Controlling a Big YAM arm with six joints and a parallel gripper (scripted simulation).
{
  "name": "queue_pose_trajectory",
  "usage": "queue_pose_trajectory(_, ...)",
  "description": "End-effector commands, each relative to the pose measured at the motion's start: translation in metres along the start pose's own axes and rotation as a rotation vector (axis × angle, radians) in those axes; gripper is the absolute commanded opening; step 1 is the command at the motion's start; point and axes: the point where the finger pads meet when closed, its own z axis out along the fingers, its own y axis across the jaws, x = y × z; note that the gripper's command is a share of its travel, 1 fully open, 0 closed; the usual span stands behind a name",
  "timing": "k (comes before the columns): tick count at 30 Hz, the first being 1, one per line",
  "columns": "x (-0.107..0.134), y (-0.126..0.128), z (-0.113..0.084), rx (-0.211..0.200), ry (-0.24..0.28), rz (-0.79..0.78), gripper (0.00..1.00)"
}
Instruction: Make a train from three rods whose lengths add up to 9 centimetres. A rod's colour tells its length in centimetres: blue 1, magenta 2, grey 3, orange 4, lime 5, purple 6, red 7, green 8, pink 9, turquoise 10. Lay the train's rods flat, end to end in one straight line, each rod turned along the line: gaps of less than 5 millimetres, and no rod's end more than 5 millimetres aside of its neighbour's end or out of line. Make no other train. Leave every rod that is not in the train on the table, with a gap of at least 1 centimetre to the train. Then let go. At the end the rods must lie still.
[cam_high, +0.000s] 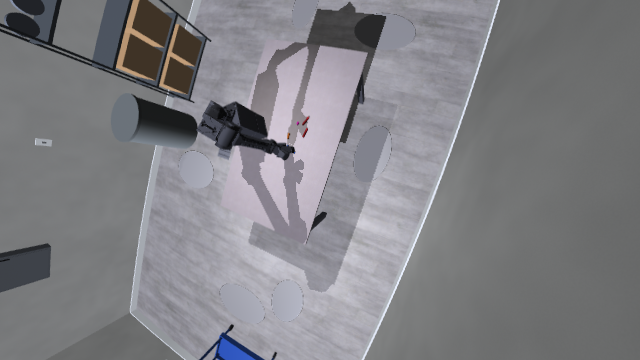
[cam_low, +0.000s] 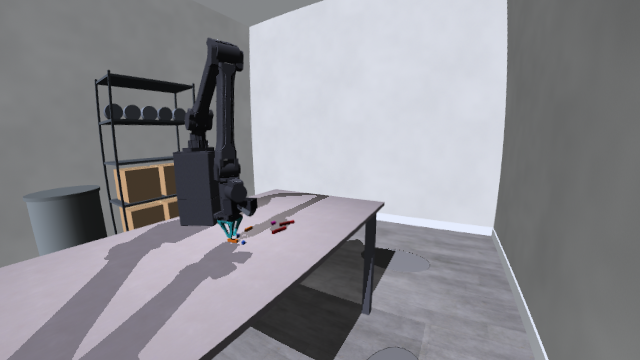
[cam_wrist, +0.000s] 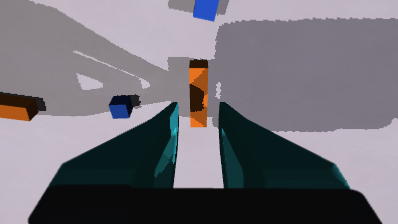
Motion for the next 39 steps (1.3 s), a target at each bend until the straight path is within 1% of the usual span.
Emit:
queue_pose_trajectory(1, -0.009, 0.001, 0.002, 0.008, -0.018, -0.011, 0.23)
queue_pose_trajectory(28, -0.009, 0.001, 0.002, 0.008, -0.018, -0.011, 0.23)
queue_pose_trajectory(39, 0.002, 0.001, 0.002, 0.001, -0.007, -0.011, 0.23)
